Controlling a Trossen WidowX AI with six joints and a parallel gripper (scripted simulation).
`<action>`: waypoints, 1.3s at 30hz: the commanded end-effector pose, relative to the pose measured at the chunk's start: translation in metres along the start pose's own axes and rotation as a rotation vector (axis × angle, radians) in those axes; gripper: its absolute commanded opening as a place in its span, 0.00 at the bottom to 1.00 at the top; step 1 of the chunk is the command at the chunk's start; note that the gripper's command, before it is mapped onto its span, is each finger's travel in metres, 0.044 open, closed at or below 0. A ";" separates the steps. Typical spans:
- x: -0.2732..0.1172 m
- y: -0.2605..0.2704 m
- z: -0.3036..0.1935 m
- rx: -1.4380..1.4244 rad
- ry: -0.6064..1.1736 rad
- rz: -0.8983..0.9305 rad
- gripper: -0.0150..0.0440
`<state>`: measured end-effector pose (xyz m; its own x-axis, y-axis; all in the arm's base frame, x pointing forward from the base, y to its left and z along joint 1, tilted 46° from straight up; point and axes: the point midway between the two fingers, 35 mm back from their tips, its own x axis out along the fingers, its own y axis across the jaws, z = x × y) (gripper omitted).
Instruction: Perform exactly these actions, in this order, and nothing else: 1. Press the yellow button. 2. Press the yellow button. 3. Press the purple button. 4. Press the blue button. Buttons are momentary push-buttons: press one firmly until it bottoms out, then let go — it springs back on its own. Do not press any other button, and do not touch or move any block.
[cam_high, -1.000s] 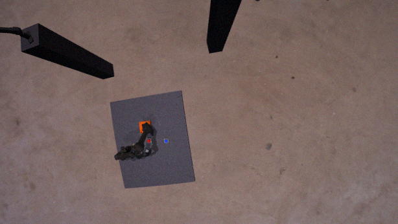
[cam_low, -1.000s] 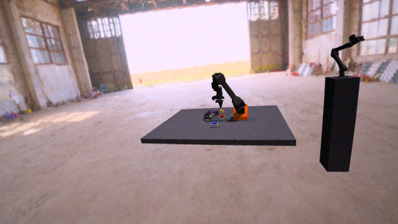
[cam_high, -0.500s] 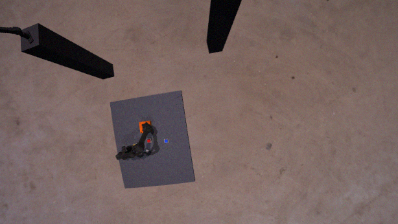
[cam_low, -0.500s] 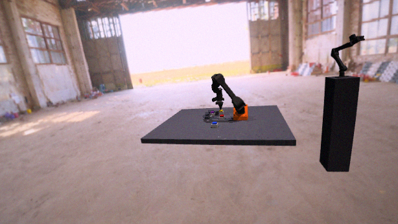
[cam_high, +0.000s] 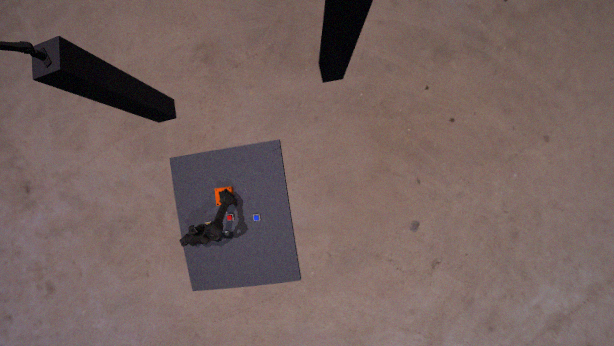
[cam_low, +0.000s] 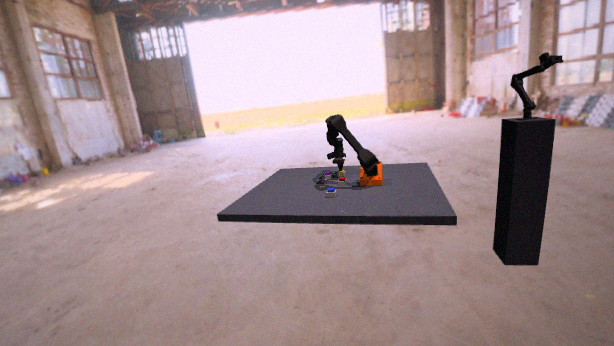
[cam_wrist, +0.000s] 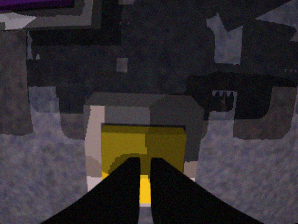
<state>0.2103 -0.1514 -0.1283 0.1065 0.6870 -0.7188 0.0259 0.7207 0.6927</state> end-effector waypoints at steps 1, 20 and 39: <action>0.003 0.001 -0.001 0.010 0.001 0.009 0.29; -0.031 0.000 -0.001 0.010 0.002 0.007 0.29; -0.009 0.000 -0.001 0.010 0.002 0.008 0.29</action>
<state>0.2085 -0.1644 -0.1159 0.1060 0.6858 -0.7201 0.0274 0.7219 0.6915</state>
